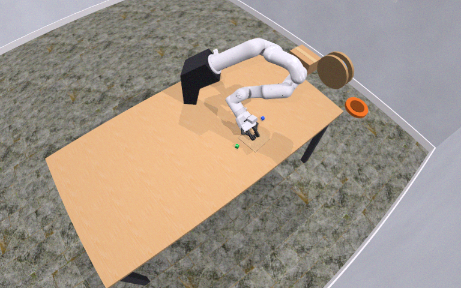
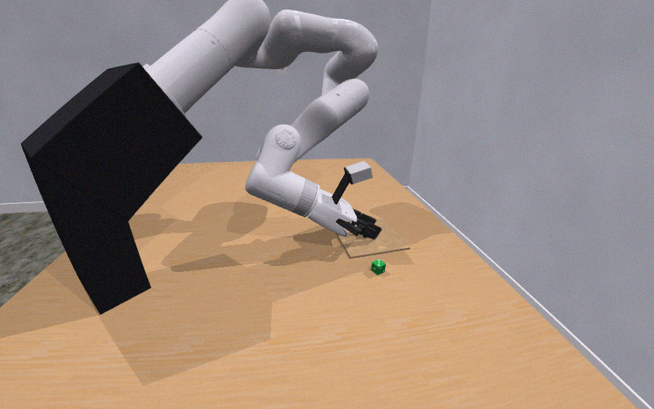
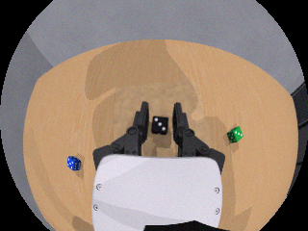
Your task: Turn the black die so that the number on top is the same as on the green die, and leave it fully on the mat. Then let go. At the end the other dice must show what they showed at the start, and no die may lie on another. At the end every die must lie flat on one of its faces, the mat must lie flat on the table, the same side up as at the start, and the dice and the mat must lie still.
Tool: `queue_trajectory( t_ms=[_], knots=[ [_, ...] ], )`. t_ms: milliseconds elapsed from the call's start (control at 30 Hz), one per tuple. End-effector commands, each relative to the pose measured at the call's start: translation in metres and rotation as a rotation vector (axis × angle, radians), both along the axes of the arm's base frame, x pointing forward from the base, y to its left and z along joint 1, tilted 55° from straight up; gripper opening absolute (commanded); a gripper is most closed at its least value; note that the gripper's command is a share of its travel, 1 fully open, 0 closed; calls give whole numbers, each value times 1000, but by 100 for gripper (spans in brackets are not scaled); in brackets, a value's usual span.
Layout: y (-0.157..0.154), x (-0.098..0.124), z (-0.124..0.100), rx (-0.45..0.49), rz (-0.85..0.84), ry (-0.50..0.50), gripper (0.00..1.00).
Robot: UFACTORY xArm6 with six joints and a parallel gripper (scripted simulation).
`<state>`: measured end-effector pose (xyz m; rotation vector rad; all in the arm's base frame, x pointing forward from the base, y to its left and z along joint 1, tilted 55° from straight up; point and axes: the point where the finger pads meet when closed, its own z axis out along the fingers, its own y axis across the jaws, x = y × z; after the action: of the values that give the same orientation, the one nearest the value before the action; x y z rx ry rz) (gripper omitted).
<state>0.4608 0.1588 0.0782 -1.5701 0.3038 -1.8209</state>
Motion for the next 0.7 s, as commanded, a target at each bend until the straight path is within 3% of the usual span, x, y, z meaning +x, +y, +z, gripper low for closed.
queue_trajectory(
  t_ms=[0, 667],
  knots=[
    [-1, 0, 0, 0, -1, 1, 36],
    [-1, -3, -1, 0, -1, 1, 36]
  ],
)
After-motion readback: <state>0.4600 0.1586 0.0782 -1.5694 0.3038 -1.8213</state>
